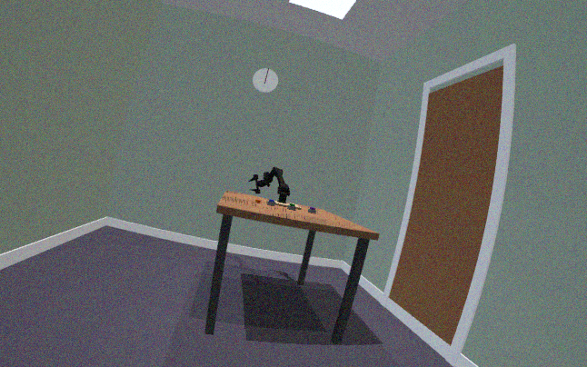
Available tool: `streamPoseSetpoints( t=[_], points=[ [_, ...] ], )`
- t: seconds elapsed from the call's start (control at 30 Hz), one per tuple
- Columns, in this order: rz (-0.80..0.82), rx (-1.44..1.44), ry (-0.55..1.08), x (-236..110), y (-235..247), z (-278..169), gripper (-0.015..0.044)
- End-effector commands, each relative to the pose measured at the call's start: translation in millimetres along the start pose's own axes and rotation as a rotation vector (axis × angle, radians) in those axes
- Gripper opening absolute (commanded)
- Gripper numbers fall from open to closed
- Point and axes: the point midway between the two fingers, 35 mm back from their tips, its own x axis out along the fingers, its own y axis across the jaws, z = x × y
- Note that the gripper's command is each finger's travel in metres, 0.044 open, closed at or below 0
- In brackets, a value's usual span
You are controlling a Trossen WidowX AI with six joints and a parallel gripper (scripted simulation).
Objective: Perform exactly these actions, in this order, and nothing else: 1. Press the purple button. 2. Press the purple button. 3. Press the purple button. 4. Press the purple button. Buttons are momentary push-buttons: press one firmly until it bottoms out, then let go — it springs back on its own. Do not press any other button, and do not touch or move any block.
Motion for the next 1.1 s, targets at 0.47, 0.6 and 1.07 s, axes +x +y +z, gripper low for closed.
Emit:
streamPoseSetpoints(
  t=[0.47,0.6,1.07],
  points=[
    [-0.09,-0.125,0.317,96.1,57.6,-219.5,0.04],
    [-0.117,-0.169,0.407,106.9,67.8,-288.4,0.04],
    [-0.208,-0.358,0.72,82.4,79.8,-529.2,0.04]
  ],
)
